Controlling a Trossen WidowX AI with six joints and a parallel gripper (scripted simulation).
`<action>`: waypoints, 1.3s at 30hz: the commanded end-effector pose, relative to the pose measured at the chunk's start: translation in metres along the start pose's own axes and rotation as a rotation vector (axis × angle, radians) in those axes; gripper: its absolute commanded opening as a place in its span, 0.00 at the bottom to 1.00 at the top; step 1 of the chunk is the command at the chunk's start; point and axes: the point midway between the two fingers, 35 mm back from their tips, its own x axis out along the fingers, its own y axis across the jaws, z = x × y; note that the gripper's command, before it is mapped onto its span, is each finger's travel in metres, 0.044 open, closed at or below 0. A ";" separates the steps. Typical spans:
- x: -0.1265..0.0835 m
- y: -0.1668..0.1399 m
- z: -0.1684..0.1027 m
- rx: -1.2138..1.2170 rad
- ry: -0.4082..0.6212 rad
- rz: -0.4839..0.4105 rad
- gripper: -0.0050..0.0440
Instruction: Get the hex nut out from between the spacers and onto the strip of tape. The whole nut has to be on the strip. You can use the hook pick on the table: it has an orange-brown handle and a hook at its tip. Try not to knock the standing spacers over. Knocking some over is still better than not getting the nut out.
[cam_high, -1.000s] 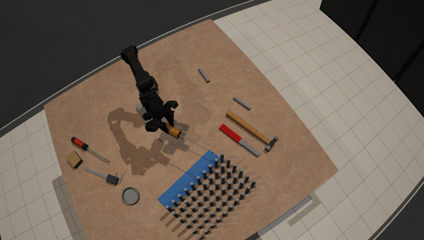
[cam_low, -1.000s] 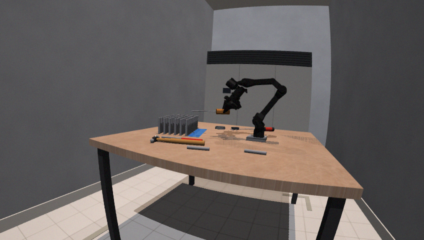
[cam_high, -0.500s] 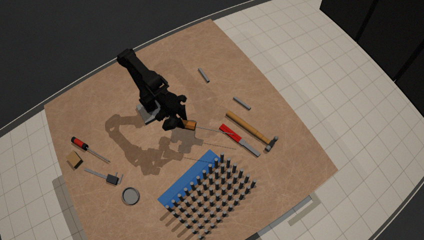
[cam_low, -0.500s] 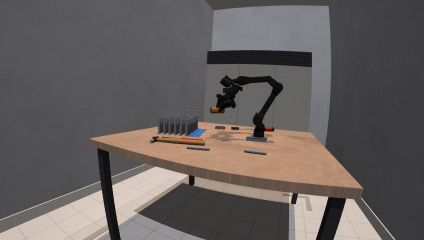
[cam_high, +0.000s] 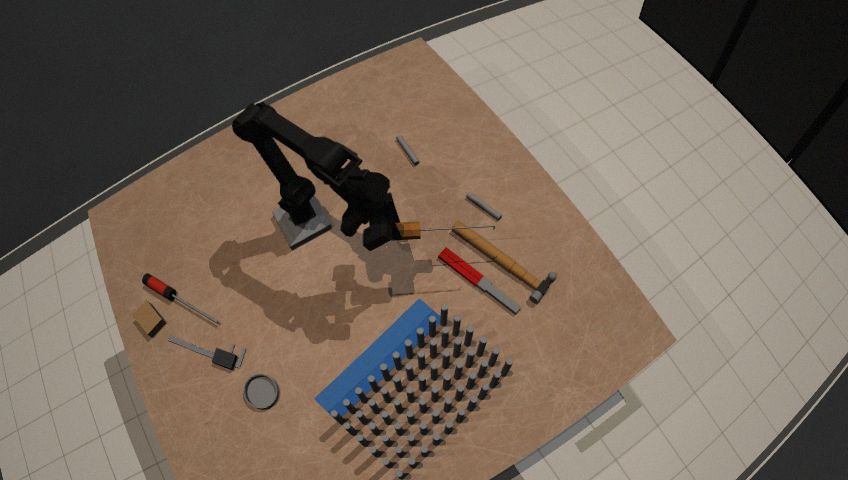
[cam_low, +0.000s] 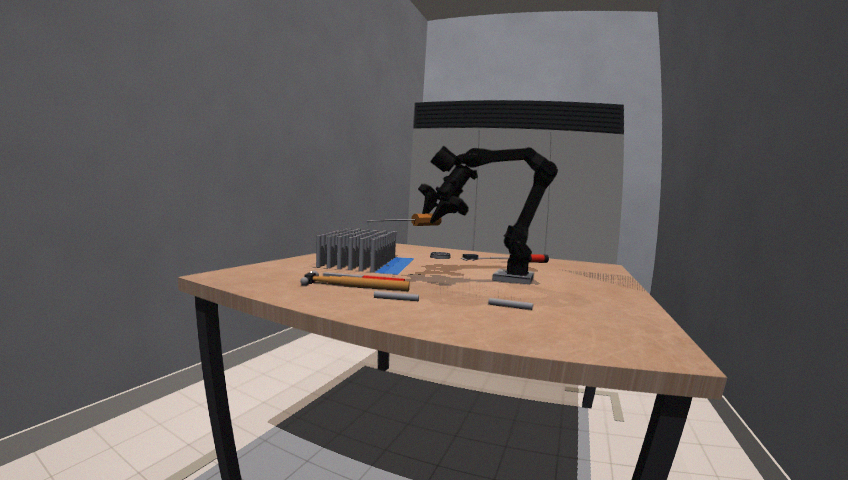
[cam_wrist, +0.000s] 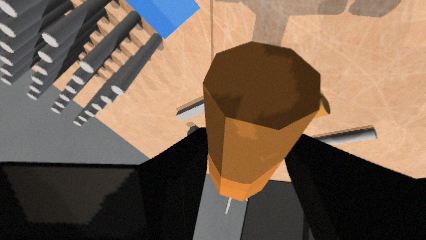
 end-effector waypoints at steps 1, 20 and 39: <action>-0.003 -0.005 -0.029 -0.078 0.062 -0.017 0.00; 0.017 -0.080 -0.103 -0.380 0.167 -0.212 0.00; 0.023 -0.170 -0.150 -0.641 0.261 -0.379 0.00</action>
